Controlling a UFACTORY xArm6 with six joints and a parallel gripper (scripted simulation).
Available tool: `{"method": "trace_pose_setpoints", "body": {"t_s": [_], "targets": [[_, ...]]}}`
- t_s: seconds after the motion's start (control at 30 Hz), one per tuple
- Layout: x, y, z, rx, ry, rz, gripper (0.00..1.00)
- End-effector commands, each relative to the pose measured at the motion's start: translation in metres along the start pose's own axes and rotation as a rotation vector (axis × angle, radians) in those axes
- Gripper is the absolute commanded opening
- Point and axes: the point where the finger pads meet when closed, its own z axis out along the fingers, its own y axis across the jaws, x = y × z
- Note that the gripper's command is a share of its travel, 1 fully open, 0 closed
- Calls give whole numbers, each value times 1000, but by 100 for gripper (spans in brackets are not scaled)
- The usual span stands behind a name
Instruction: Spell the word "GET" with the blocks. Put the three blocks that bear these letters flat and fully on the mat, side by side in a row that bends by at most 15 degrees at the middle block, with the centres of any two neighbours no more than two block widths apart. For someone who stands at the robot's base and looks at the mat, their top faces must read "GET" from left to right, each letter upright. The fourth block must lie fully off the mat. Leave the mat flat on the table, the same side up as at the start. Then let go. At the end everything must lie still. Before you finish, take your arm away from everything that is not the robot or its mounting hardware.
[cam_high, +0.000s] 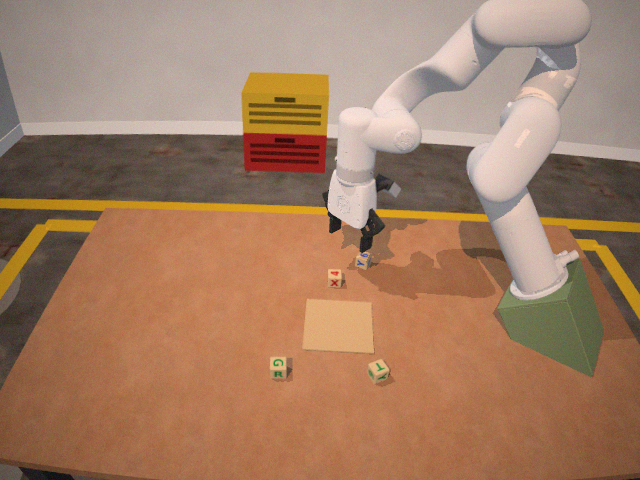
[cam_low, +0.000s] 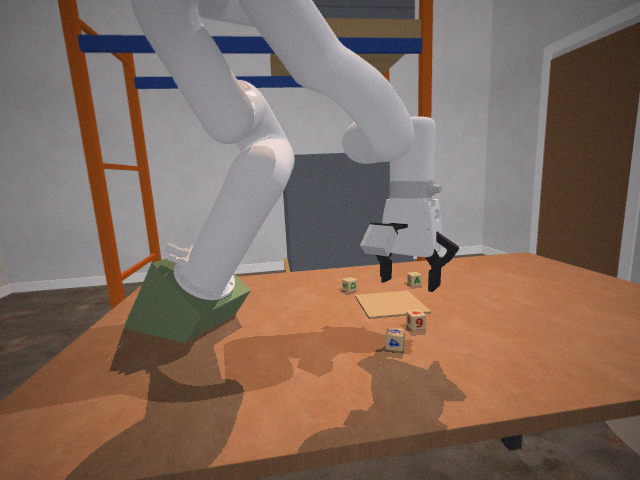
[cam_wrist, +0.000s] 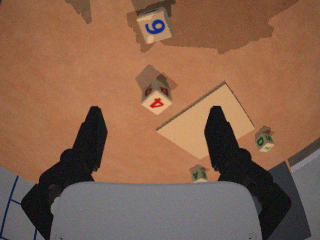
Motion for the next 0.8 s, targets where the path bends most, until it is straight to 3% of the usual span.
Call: {"method": "trace_pose_setpoints", "body": {"t_s": [0.0,0.77], "targets": [[6,-1,-1,7,2,139,100],[28,-1,0,8,-2,606,100]]}}
